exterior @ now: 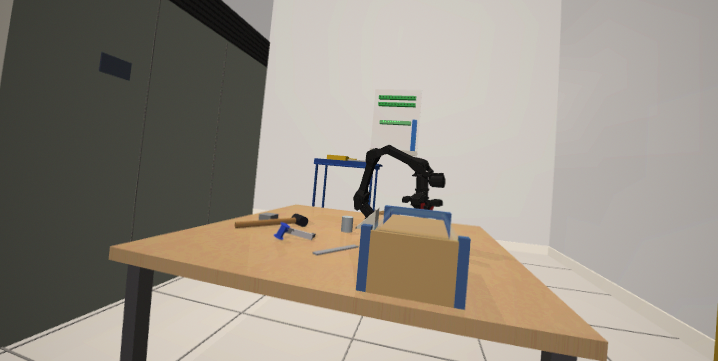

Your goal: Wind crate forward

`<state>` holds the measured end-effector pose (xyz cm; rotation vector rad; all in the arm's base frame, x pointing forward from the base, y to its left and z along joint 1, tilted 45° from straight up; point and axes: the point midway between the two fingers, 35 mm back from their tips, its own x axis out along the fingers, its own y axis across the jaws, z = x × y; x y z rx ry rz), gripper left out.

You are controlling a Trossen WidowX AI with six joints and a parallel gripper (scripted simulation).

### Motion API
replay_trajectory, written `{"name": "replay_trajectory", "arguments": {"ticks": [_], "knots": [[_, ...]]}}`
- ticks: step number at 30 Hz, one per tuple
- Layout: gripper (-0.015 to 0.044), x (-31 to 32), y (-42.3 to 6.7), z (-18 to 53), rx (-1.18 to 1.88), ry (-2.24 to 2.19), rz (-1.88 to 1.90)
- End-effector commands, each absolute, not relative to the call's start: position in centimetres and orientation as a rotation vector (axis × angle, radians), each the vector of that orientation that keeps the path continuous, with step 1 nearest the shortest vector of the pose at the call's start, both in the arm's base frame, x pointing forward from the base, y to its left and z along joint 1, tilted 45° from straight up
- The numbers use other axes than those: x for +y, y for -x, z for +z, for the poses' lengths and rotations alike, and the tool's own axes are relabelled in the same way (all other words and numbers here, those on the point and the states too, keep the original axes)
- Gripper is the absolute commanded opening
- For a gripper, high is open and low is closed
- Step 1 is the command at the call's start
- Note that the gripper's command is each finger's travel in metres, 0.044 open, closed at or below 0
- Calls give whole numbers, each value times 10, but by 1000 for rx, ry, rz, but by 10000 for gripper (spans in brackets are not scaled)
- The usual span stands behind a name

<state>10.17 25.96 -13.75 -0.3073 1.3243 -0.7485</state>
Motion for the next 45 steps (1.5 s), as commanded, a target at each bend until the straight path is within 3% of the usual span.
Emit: {"name": "replay_trajectory", "arguments": {"ticks": [1,45], "knots": [[0,258,-104,-141,1318,299,-757],[0,256,-104,-142,1330,323,-741]]}}
